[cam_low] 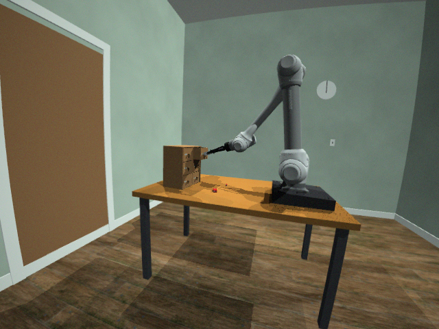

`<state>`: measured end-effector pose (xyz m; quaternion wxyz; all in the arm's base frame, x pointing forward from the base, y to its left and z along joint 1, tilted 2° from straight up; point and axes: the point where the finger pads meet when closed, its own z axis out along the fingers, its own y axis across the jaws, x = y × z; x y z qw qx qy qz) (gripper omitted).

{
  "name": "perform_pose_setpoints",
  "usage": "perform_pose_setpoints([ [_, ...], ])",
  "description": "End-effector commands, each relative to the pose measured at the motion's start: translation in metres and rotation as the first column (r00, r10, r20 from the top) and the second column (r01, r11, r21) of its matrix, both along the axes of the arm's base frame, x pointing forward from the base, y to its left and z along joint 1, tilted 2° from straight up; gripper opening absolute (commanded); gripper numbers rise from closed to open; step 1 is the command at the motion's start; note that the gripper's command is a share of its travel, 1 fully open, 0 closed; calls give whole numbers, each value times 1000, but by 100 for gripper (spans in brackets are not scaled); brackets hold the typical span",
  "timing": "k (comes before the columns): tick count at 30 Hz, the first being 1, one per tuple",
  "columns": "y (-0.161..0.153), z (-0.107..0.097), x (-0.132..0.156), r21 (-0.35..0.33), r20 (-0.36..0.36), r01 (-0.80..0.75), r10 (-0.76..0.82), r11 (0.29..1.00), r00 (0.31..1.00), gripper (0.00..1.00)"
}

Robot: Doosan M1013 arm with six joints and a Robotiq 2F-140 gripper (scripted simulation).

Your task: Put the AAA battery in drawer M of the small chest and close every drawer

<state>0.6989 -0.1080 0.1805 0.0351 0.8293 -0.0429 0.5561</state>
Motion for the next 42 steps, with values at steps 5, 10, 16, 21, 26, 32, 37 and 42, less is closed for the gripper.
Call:
perform_pose_setpoints([
  [5, 2, 1, -19, 0, 0, 0, 0, 1000, 1000, 20],
  [10, 5, 2, -42, 0, 0, 0, 0, 1000, 1000, 20],
  [16, 5, 2, -49, 0, 0, 0, 0, 1000, 1000, 20],
  [21, 6, 4, -53, 0, 0, 0, 0, 1000, 1000, 20],
  [26, 8, 13, -74, 0, 0, 0, 0, 1000, 1000, 20],
  [32, 11, 22, -94, 0, 0, 0, 0, 1000, 1000, 20],
  [37, 11, 24, -98, 0, 0, 0, 0, 1000, 1000, 20],
  [42, 11, 24, -98, 1, -5, 0, 0, 1000, 1000, 20],
])
